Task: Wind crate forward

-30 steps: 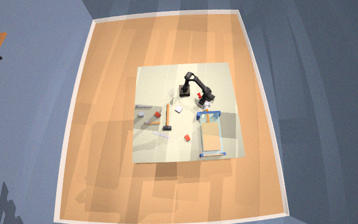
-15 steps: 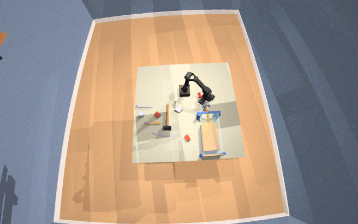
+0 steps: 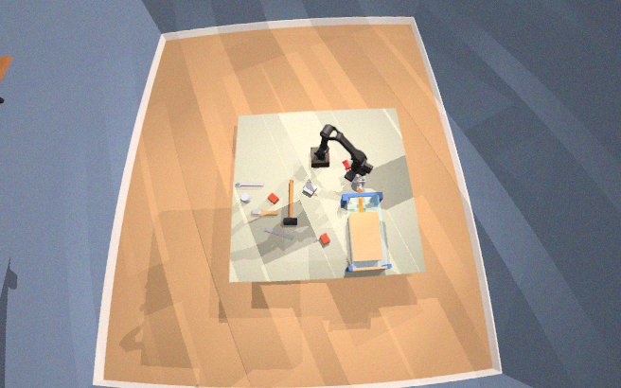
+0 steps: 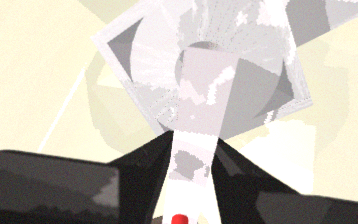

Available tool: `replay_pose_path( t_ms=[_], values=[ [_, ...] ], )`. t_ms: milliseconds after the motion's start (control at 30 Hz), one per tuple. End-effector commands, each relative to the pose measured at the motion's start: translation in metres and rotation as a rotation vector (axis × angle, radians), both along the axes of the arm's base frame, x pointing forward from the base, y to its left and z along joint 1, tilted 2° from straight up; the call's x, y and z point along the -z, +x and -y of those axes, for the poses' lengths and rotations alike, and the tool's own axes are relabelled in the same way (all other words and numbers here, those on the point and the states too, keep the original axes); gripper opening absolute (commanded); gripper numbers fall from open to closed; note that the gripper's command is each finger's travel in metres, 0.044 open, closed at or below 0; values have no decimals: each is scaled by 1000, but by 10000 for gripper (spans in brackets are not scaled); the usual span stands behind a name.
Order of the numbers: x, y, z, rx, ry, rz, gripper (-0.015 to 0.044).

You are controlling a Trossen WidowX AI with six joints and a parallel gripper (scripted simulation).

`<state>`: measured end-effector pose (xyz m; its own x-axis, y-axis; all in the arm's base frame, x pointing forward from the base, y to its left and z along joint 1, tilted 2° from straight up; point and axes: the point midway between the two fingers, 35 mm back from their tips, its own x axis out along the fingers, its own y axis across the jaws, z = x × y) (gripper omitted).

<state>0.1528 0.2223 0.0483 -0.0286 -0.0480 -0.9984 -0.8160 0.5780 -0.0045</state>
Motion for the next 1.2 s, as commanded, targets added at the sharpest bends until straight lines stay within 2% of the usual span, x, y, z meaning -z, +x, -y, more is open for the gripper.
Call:
replay_pose_path(
  t_ms=[0,533,1167],
  values=[
    [4,-1,-1,20,3,-8,0],
    [4,-3,-2,64,4,-7,0],
    [4,2,1,-80,-1,-10,0]
  ],
)
